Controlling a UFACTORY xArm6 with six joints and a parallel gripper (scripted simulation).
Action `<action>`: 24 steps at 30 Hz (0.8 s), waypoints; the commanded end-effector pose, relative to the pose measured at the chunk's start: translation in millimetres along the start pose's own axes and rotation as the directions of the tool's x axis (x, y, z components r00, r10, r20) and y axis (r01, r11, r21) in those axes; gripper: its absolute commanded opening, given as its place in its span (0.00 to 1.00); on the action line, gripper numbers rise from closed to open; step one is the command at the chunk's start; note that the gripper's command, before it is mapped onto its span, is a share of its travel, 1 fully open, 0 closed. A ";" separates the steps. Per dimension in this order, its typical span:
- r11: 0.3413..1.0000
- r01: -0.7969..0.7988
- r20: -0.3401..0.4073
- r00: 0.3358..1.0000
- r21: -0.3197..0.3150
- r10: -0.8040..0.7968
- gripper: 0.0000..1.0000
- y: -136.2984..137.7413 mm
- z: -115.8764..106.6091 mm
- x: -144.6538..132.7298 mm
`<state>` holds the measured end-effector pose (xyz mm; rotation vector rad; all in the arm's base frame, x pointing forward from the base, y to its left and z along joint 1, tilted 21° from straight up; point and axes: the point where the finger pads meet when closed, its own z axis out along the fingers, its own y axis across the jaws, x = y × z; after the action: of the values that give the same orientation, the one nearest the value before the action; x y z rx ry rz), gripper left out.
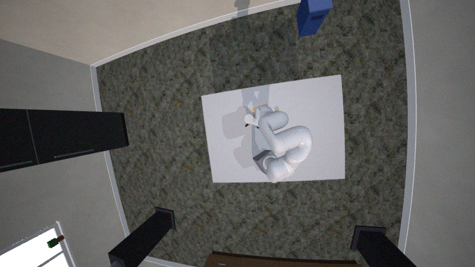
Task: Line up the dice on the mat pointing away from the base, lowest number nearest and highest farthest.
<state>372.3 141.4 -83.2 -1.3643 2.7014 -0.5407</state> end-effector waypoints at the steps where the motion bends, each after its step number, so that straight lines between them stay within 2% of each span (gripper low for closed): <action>1: 1.000 0.000 0.003 1.000 0.001 0.000 1.00 -0.8 -21.4 -1.6; 3: 1.000 0.000 0.003 1.000 0.001 0.000 1.00 -0.8 -21.4 -1.6; 10: 1.000 0.000 0.003 1.000 0.001 0.000 1.00 -0.8 -72.2 -1.4; 14: 1.000 0.000 0.003 1.000 0.001 0.000 1.00 -0.7 -91.1 -1.3; 24: 1.000 0.000 0.003 1.000 0.001 0.000 1.00 -0.7 -95.2 -1.3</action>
<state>352.2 167.4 4.1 -1.3642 2.7006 -0.5406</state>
